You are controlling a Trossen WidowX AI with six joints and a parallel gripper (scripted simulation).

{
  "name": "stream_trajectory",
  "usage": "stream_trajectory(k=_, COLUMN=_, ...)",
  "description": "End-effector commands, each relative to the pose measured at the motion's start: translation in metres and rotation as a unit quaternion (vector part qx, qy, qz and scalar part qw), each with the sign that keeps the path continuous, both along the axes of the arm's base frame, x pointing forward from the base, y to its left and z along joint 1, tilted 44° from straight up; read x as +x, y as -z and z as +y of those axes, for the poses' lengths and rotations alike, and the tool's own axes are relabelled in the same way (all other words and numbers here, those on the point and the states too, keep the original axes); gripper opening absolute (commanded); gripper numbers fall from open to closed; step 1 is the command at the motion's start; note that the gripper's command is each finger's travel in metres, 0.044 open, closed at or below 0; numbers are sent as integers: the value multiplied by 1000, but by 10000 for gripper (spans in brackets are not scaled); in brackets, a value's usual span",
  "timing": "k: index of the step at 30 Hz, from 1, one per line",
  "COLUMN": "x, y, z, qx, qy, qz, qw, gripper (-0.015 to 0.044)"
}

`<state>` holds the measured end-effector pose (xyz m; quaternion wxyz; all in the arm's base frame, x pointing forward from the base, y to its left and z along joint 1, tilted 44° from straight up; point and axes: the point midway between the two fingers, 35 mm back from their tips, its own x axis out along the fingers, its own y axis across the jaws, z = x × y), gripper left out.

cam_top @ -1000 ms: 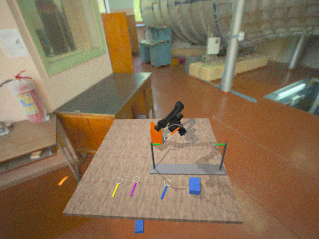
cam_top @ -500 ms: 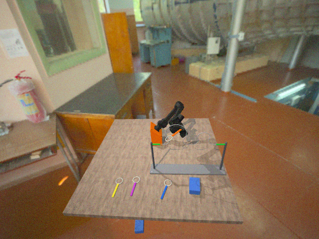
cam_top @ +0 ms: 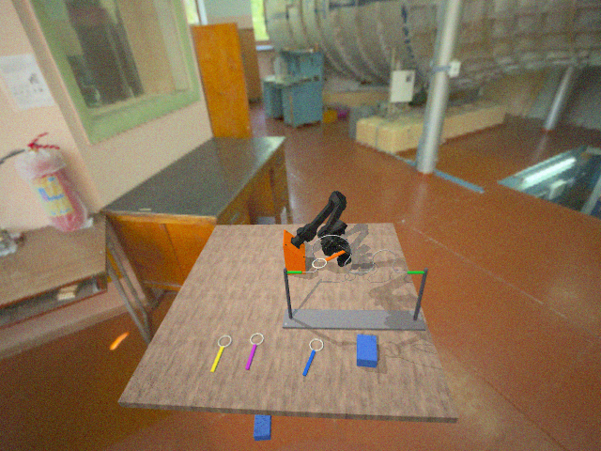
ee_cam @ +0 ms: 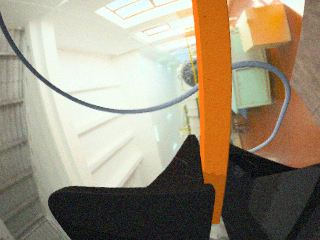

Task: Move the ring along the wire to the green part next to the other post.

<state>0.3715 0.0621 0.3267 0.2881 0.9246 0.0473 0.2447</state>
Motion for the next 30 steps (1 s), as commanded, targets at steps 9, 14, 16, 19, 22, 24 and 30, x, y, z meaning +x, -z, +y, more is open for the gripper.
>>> stream_trajectory(k=9, x=-2, y=31, z=28, qx=-121, qy=-7, qz=-1, qw=993, gripper=-150)
stream_trajectory(k=14, x=-3, y=44, z=37, qx=-169, qy=-9, qz=-4, qw=986, gripper=-150)
stream_trajectory(k=16, x=-4, y=49, z=40, qx=-186, qy=-10, qz=-5, qw=982, gripper=-150)
stream_trajectory(k=19, x=-3, y=56, z=45, qx=-212, qy=-8, qz=-4, qw=977, gripper=-150)
stream_trajectory(k=22, x=-1, y=62, z=50, qx=-235, qy=1, qz=2, qw=972, gripper=-150)
stream_trajectory(k=24, x=2, y=67, z=54, qx=-255, qy=11, qz=9, qw=967, gripper=-150)
stream_trajectory(k=30, x=4, y=89, z=63, qx=-327, qy=20, qz=12, qw=945, gripper=-150)
